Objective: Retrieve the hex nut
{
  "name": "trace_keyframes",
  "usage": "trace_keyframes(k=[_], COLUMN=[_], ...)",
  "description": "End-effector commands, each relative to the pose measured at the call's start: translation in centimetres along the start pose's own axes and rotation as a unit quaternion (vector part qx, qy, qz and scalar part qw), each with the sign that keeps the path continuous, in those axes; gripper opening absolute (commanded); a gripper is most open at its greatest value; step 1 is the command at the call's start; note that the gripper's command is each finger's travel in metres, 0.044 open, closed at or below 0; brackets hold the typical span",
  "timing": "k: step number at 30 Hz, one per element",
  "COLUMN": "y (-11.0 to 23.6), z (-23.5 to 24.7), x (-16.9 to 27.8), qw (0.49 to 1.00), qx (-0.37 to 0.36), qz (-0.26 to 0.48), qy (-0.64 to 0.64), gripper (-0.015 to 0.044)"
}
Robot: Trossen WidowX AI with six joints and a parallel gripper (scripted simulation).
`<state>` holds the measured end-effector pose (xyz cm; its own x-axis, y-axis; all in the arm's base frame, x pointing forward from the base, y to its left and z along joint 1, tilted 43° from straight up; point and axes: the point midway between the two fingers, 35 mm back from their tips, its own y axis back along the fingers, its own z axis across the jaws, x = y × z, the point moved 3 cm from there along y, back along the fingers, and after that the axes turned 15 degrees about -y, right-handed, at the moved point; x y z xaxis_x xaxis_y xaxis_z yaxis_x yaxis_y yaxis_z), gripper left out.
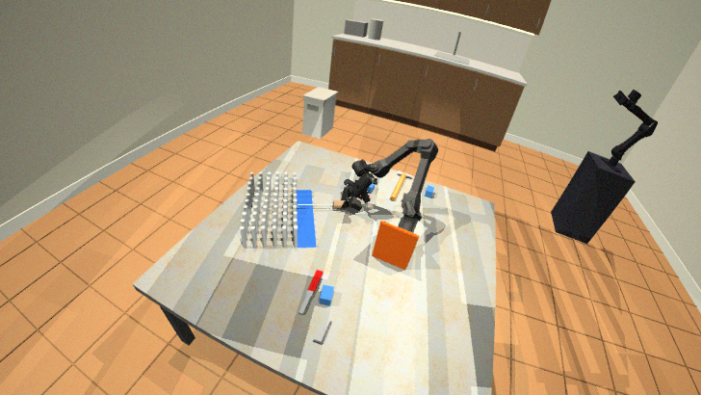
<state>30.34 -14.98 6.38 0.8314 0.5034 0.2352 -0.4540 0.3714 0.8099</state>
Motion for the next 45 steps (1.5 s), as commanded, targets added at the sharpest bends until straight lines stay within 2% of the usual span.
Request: trace_keyframes(k=[1, 45], y=[0.0, -1.7], z=[0.3, -0.3], x=[0.6, 3.1], qw=[1.000, 1.000], qx=[-0.006, -0.005], qz=[0.006, 0.006], qy=[-0.002, -0.002], gripper=[0.0000, 0.0000])
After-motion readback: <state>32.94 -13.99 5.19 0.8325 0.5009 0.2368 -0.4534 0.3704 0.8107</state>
